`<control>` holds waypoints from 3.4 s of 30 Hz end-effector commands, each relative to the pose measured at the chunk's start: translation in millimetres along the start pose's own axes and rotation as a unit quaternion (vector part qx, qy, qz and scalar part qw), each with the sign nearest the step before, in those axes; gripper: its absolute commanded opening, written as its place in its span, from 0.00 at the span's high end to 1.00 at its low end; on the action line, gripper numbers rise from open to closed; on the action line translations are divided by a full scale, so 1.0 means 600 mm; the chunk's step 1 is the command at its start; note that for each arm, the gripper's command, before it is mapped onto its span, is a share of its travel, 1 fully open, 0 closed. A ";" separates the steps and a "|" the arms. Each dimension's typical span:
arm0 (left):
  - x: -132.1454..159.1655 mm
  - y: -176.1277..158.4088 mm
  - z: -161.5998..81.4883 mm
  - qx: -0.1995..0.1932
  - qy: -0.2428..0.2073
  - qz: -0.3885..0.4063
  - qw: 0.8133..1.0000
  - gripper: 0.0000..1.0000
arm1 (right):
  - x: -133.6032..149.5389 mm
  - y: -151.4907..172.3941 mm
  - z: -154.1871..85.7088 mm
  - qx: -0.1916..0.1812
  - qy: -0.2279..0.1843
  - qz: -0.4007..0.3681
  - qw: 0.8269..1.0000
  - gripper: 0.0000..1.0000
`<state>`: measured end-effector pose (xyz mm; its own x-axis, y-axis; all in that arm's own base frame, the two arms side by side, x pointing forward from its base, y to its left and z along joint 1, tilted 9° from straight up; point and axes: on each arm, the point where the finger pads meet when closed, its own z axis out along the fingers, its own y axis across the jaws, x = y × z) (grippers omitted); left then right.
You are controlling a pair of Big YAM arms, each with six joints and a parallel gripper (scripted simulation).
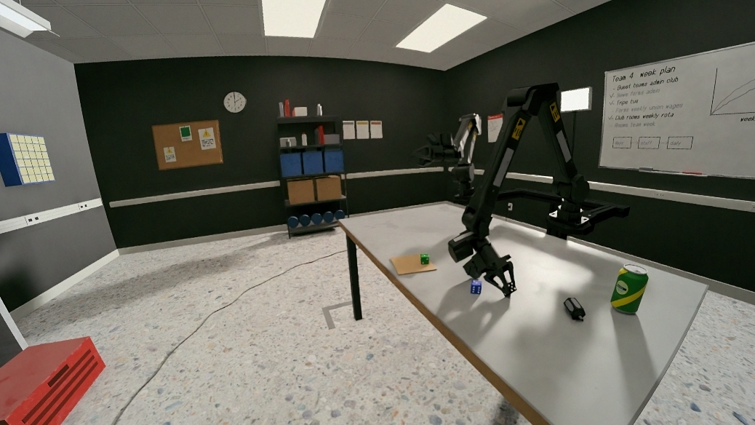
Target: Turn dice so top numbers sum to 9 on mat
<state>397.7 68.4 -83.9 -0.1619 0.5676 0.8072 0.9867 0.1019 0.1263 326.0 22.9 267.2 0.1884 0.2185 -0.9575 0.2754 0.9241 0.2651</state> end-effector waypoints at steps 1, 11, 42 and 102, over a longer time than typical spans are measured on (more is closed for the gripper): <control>0.003 0.009 0.010 0.003 0.001 -0.004 1.000 0.71 | -0.005 0.002 0.002 -0.001 -0.003 0.002 1.000 0.00; 0.003 0.009 0.010 0.003 0.001 -0.004 1.000 0.55 | -0.005 0.002 0.002 -0.001 -0.003 0.002 1.000 0.00; 0.003 0.009 0.010 0.003 0.001 -0.004 1.000 0.55 | -0.005 0.002 0.002 -0.001 -0.003 0.002 1.000 0.00; 0.073 0.008 -0.153 -0.007 -0.004 -0.009 1.000 0.55 | -0.005 0.002 0.002 -0.001 -0.003 0.002 1.000 0.00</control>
<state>395.7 28.5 -6.5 -0.1748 0.5678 0.8044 0.9845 0.1104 0.1360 326.0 22.9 267.2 0.1884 0.2185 -0.9575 0.2754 0.9241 0.2651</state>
